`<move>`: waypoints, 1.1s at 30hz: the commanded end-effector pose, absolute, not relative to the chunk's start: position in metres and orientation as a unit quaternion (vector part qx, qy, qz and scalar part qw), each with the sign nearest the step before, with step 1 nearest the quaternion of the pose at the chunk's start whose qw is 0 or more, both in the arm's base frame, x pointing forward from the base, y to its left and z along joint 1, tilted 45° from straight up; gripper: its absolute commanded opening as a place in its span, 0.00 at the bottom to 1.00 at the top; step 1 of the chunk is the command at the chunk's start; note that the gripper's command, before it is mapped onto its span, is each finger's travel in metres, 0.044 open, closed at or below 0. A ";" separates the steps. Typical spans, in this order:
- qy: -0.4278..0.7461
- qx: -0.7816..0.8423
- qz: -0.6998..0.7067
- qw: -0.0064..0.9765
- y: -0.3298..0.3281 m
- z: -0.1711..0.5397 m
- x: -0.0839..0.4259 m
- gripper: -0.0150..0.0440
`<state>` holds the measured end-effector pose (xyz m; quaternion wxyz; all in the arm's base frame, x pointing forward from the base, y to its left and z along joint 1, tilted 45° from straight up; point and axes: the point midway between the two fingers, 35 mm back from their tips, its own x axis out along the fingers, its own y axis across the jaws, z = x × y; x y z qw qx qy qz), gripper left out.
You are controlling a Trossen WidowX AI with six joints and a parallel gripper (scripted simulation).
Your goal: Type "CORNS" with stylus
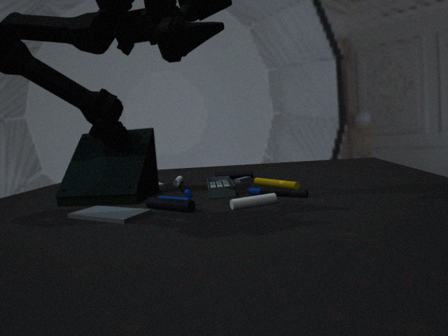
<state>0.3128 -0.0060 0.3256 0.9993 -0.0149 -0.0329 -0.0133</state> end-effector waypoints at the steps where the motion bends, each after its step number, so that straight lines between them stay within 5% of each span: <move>1: -0.030 -0.015 -0.013 0.999 -0.006 0.324 0.314 0.96; 17: 0.374 -0.051 -0.068 0.924 0.026 0.100 0.365 0.25; 33: 0.653 -0.326 -0.172 0.662 0.016 -0.080 0.269 0.25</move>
